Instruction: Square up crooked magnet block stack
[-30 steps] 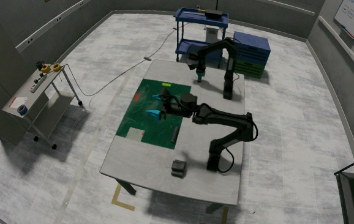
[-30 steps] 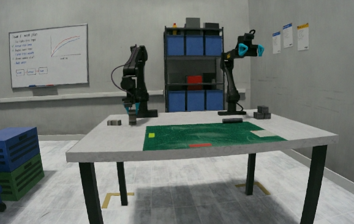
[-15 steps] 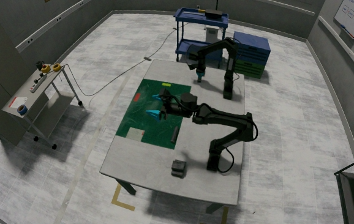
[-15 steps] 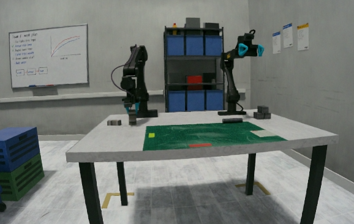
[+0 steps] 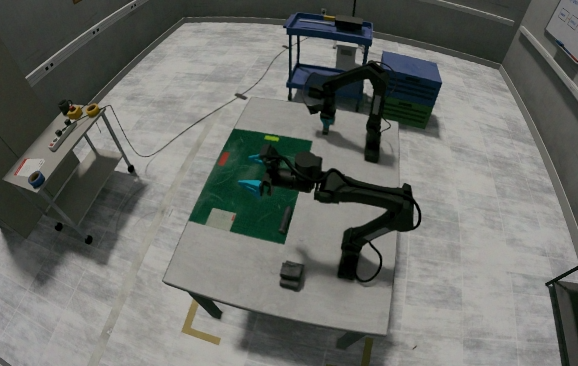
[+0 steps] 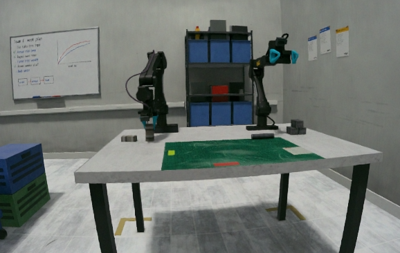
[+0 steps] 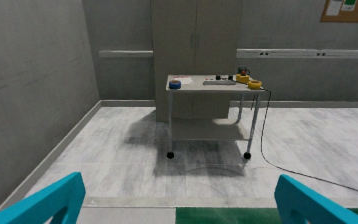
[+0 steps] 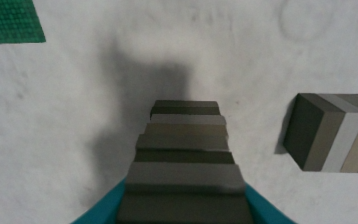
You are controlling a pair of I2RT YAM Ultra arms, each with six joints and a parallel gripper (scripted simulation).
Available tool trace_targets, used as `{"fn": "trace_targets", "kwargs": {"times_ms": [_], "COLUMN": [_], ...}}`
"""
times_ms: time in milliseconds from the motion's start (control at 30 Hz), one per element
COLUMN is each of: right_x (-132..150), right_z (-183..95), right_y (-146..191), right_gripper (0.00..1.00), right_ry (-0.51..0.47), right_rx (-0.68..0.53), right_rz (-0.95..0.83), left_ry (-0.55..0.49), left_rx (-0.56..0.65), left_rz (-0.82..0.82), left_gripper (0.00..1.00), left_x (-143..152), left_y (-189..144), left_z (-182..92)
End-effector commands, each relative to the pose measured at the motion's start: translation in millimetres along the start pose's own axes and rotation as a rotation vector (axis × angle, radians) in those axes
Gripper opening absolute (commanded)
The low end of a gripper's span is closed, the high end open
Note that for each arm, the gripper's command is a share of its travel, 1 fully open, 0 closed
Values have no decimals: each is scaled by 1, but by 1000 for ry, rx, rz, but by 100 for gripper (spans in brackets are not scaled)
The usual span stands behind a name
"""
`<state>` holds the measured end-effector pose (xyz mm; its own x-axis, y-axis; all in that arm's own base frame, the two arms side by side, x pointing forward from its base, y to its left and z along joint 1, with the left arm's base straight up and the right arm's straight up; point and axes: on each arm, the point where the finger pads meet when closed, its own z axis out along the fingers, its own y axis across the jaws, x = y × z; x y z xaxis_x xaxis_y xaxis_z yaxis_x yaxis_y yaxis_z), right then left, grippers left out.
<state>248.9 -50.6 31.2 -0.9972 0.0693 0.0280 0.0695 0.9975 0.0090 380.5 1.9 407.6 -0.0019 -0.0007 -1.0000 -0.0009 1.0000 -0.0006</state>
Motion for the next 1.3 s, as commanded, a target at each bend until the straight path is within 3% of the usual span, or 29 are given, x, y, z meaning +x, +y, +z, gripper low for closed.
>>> {"fn": "trace_targets", "kwargs": {"times_ms": [0, 533, 567, 1100, 1133, 1200, 1267], "right_x": [7, 7, 7, 6, -1, -8, 1], "right_z": [3, 3, 3, -1, 18, 22, 15], "right_y": [1, 1, 1, 2, -6, -5, -5], "right_gripper": [45, 44, 77, 77, 77, 77, 77], "right_ry": [41, 41, 41, 24, -11, -43, -3], "right_rx": [-19, -19, -19, -17, 12, 22, 7], "right_rz": [13, 13, 13, 6, 11, -5, 5], "left_ry": [-27, -27, -27, -27, -27, -27, -27], "left_rx": [2, 2, 2, 2, 2, 2, 2], "left_rz": [8, 8, 8, 8, 8, 8, 8], "left_gripper": [100, 100, 100, 100, 100, 100, 100], "left_x": [-18, -18, -18, -18, -18, -18, -18], "left_y": [-2, -2, -2, -2, -2, -2, -2], "left_z": [-9, -9, -9, -9, -9, -9, -9]}}
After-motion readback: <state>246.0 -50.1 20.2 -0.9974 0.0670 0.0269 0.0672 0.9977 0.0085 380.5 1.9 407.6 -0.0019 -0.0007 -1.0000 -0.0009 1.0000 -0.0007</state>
